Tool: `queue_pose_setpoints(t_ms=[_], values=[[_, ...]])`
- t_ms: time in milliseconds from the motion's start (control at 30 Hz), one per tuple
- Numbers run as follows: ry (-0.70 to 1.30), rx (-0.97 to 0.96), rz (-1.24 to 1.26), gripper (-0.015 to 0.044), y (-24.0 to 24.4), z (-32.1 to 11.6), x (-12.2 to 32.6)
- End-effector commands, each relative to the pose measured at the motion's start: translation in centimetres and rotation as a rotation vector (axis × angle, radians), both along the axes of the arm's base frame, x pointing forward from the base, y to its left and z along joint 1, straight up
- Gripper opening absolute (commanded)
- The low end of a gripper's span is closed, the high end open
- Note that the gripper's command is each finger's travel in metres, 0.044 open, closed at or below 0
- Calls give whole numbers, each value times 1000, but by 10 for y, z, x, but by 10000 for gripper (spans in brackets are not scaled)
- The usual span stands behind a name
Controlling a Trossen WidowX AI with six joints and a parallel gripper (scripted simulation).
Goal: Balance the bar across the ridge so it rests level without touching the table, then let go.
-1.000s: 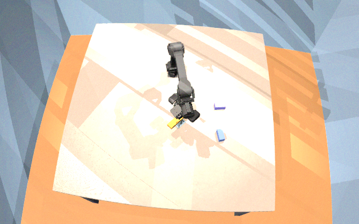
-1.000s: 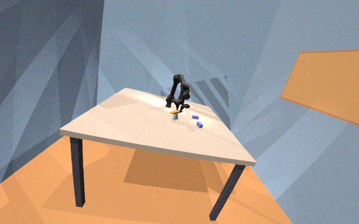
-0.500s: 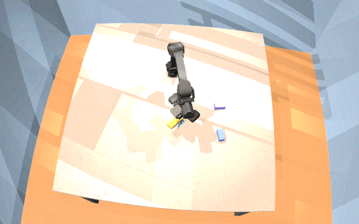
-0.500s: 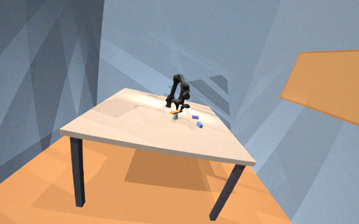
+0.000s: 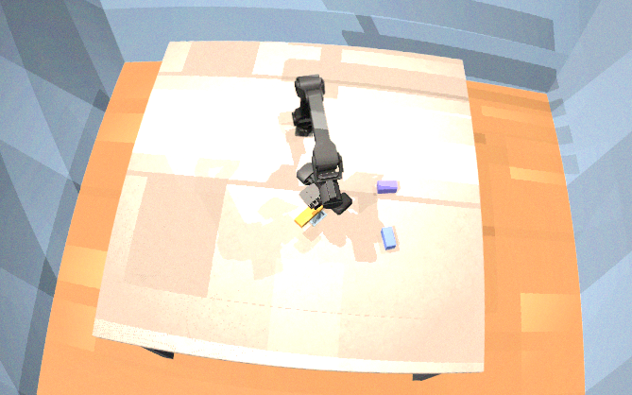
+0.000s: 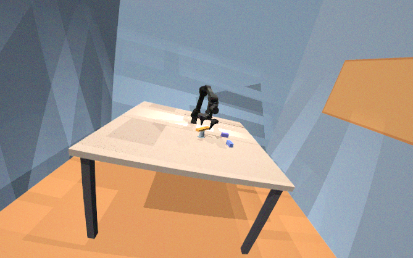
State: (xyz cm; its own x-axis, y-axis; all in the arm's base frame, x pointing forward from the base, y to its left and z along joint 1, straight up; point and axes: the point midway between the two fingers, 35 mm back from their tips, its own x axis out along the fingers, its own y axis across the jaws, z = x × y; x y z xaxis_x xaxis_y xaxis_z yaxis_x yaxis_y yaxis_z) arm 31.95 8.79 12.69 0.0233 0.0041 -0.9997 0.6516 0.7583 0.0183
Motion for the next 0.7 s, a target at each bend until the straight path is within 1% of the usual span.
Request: queue_pose_setpoints(t_ms=[0,133,200,667], values=[[-20,6,0,440,1,30,4],[-29,8,0,440,0,75,0],[-31,9,0,440,-1,89,-2],[-32,9,0,440,-1,91,-3]])
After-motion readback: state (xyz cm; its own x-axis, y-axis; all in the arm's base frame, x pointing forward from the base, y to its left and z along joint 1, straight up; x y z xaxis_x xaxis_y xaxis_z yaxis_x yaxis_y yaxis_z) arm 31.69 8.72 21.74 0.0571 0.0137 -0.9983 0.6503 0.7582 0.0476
